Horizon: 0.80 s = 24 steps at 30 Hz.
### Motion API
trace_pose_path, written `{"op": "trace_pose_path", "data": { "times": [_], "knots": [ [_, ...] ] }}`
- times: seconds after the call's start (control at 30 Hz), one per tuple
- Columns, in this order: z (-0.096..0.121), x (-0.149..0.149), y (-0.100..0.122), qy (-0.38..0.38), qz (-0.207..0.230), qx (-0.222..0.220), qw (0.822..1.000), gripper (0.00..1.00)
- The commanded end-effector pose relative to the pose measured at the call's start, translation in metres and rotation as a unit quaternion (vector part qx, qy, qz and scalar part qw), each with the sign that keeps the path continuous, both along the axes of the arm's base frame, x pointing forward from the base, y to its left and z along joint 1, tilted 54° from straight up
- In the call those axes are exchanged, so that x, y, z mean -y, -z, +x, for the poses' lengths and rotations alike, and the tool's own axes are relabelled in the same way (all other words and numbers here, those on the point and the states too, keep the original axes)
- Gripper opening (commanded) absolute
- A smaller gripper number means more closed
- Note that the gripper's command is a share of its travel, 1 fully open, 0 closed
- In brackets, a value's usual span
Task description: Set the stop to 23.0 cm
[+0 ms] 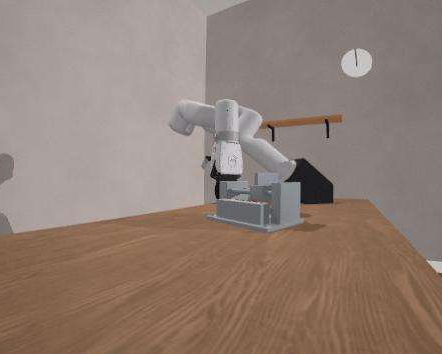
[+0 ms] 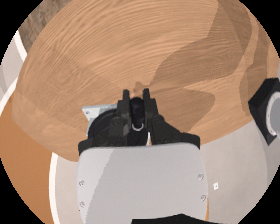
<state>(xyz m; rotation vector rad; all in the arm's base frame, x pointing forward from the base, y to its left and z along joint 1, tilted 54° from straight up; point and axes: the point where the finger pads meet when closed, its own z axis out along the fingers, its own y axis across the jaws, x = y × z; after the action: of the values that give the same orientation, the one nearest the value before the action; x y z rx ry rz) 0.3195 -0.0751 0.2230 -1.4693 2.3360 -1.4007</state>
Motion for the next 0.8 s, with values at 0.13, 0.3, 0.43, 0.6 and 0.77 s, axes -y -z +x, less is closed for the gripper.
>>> {"op": "trace_pose_path", "data": {
  "times": [0.13, 0.3, 0.43, 0.6, 0.77],
  "knots": [
    [-0.003, -0.004, -0.003, -0.001, 0.000, 0.000, 1.000, 0.06],
    [-0.004, -0.006, -0.004, -0.001, 0.000, 0.000, 1.000, 0.06],
    [-0.005, -0.007, -0.005, -0.001, 0.000, 0.000, 1.000, 0.06],
    [-0.007, -0.010, -0.008, -0.001, 0.000, 0.000, 1.000, 0.06],
    [-0.008, -0.013, -0.012, -0.001, 0.000, 0.000, 1.000, 0.06]
  ]
}}
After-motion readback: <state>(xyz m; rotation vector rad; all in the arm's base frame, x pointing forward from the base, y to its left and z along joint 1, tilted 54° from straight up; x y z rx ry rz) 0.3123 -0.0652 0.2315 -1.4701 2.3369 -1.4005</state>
